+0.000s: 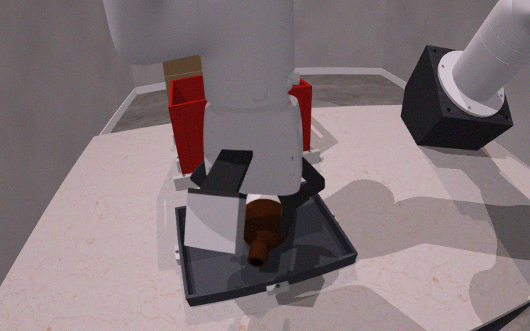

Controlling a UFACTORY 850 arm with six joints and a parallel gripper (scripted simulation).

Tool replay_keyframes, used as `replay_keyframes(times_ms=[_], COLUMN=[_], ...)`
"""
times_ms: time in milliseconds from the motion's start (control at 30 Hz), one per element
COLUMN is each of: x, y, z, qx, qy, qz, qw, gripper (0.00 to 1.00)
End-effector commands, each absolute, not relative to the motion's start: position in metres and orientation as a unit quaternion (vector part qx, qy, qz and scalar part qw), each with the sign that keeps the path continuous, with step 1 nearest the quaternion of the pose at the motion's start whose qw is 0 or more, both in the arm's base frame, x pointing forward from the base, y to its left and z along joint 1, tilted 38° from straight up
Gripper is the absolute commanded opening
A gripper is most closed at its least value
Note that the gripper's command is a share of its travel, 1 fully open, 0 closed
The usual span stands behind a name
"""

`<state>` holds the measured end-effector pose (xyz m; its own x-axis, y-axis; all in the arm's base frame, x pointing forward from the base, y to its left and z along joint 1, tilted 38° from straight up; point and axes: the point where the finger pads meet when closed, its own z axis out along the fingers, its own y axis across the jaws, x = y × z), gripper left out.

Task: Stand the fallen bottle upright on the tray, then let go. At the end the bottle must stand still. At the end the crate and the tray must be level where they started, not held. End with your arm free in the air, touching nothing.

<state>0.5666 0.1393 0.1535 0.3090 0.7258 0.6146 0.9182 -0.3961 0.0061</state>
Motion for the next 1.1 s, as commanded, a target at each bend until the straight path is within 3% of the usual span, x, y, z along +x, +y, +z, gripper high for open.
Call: replay_keyframes(times_ms=[0,1067], x=[0.5692,0.5711], y=[0.1434,0.1472], z=[0.1484,0.1431], qx=[-0.789,-0.789], qy=[-0.52,-0.52], qz=[-0.274,-0.274], qw=[0.176,0.176], gripper=[0.65,0.65])
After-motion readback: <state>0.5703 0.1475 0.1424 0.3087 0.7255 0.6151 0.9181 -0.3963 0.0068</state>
